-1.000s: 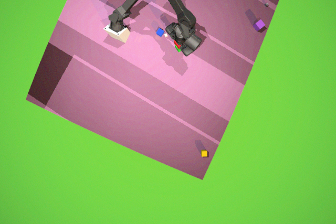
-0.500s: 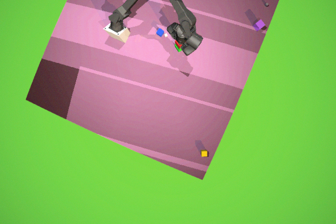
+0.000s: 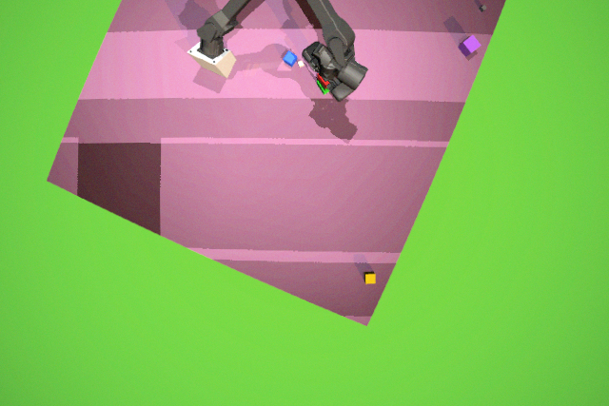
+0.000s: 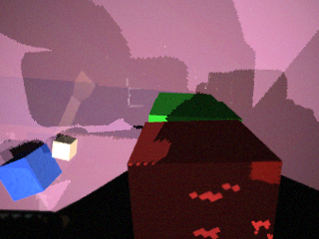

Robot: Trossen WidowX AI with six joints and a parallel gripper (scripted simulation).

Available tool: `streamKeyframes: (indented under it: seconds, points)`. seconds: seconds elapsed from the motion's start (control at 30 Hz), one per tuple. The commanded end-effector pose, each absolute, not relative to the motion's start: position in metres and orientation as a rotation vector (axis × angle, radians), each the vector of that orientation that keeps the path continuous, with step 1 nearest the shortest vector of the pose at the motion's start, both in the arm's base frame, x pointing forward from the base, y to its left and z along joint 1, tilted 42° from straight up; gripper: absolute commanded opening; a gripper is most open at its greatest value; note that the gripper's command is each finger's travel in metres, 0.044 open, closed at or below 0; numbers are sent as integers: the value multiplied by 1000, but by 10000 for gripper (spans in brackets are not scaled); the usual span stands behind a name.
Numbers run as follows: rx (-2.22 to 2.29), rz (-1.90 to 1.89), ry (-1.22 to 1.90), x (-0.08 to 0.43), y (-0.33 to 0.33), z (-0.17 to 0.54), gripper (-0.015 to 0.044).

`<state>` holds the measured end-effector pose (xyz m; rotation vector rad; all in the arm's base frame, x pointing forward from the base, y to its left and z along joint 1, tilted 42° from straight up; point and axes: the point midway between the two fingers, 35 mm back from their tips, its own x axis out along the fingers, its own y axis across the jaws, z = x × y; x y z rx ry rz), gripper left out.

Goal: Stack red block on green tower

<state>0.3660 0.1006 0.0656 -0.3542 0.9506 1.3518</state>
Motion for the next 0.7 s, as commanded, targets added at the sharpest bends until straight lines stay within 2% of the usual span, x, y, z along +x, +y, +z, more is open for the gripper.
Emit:
streamKeyframes:
  seconds: [0.0, 0.03, 0.57, 0.6, 0.67]
  points:
    - [-349, 1350, 947, 367, 99, 68, 0]
    - [-349, 1350, 947, 367, 98, 70, 0]
    - [-353, 1351, 952, 366, 100, 66, 420]
    - [-353, 1351, 952, 366, 100, 66, 440]
    - [-353, 1351, 952, 366, 100, 66, 440]
